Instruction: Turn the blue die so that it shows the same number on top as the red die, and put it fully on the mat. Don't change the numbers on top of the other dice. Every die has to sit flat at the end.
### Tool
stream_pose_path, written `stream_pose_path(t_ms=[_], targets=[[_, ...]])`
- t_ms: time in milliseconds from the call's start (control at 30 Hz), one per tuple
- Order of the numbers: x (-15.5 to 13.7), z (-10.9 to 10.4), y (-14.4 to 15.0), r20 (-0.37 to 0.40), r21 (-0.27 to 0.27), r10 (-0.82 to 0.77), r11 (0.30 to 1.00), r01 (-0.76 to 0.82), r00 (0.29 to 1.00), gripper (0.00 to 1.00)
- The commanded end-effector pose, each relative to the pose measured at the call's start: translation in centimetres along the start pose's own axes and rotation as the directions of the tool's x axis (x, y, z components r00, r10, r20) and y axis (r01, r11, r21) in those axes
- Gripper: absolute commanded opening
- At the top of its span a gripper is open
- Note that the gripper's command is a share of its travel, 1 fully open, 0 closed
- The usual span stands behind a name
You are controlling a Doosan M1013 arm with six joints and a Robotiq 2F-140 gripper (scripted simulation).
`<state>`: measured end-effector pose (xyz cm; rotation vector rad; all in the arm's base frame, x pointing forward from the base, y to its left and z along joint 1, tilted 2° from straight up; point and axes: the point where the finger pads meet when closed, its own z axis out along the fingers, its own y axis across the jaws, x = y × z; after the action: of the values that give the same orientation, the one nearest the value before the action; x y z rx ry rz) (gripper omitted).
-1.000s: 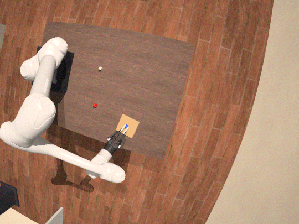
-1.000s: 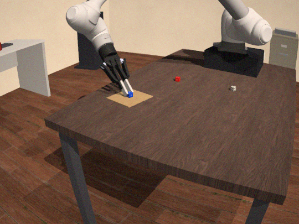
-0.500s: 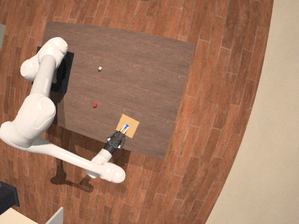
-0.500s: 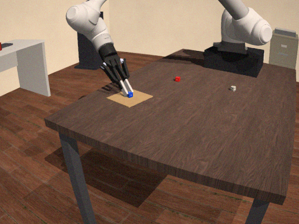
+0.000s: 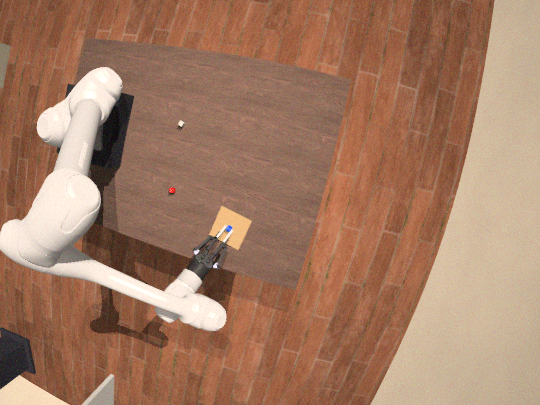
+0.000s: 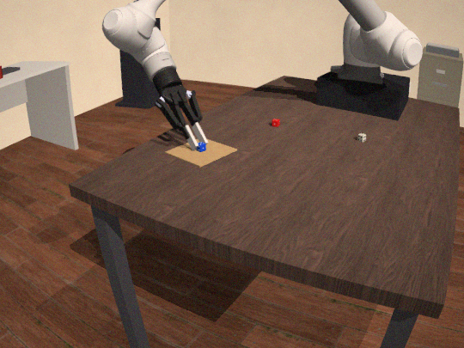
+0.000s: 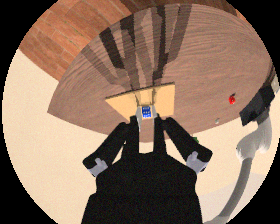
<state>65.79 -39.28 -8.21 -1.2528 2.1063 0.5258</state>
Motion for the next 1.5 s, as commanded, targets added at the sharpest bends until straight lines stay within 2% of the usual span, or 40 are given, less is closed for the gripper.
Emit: stream_pose_path(t_ms=[0, 233, 267, 1000, 1467], targets=[[0.2, 0.1, -0.1, 0.003, 0.008, 0.002, 1.0, -0.002, 1.0, 0.27], [0.2, 0.1, -0.1, 0.003, 0.008, 0.002, 1.0, -0.002, 1.0, 0.29], [0.2, 0.1, -0.1, 0.003, 0.008, 0.002, 1.0, -0.002, 1.0, 0.4], [0.1, 0.0, 0.0, 0.003, 0.008, 0.002, 1.0, -0.002, 1.0, 0.4], [-2.3, -2.4, 0.0, 0.003, 0.008, 0.002, 1.0, -0.002, 1.0, 0.4]])
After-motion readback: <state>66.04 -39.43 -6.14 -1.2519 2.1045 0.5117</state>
